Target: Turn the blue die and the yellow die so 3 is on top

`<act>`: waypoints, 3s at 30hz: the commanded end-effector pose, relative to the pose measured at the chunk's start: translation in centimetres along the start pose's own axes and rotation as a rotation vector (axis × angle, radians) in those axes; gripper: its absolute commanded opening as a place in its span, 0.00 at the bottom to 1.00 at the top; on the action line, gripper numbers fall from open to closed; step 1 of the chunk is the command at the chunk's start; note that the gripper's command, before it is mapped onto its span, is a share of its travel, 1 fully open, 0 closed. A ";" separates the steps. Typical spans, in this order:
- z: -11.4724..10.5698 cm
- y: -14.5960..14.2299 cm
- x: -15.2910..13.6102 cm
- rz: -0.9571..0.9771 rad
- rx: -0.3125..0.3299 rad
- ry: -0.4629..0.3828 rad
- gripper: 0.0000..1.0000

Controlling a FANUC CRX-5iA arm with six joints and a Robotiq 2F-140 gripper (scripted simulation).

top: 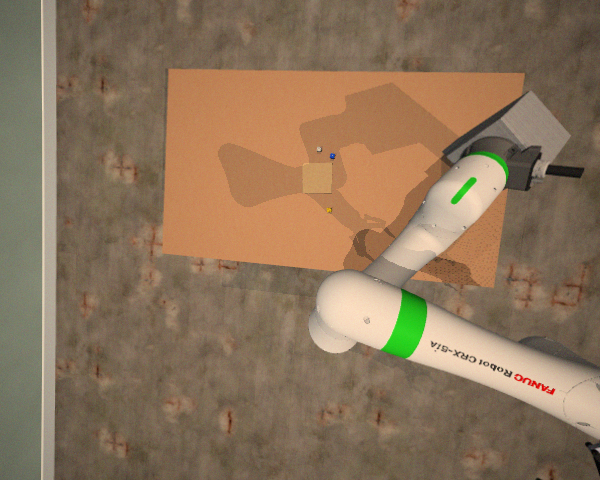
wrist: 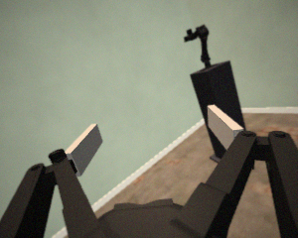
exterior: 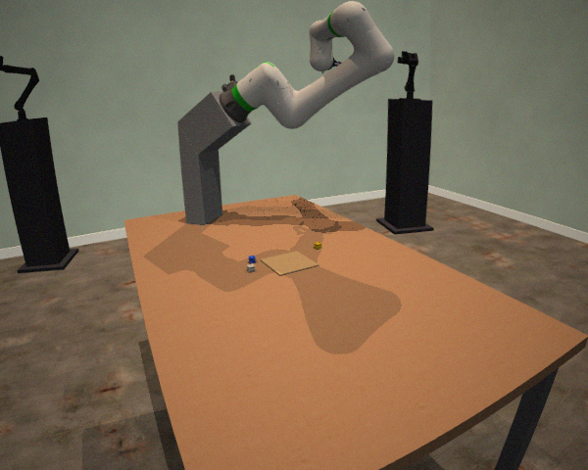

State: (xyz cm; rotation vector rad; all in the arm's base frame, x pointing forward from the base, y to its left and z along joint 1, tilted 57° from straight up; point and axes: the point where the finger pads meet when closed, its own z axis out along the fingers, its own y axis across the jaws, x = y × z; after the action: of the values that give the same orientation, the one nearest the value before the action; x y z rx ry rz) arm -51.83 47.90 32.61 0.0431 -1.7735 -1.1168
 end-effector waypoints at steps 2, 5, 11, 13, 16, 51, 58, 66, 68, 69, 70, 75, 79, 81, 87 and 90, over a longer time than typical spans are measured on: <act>0.0 0.0 0.0 0.000 0.000 0.001 1.00; 0.0 0.0 0.0 0.000 0.000 0.001 1.00; 0.0 0.0 0.0 0.000 0.000 0.001 1.00; 0.0 0.0 0.0 0.000 0.000 0.001 1.00; 0.0 0.0 0.0 0.000 0.000 0.001 1.00; -2.8 15.2 -19.2 0.276 -0.037 -0.307 1.00; -6.6 20.0 -25.8 0.383 -0.070 -0.420 1.00; -12.5 25.0 -33.0 0.513 -0.122 -0.550 1.00; -12.5 25.0 -33.0 0.513 -0.122 -0.550 1.00; -14.9 26.5 -35.2 0.562 -0.144 -0.596 1.00; -15.0 26.6 -35.4 0.562 -0.144 -0.596 1.00; -20.3 29.1 -39.5 0.668 -0.197 -0.694 1.00; -24.3 30.8 -42.2 0.726 -0.228 -0.744 1.00; -24.5 30.9 -42.3 0.726 -0.228 -0.744 1.00; -32.2 33.0 -46.3 0.849 -0.301 -0.847 1.00; -36.2 33.8 -47.9 0.915 -0.343 -0.899 1.00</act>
State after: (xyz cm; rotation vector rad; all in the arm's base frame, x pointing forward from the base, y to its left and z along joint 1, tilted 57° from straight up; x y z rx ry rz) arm 8.29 68.31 24.92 -1.3740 -1.9550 -0.7760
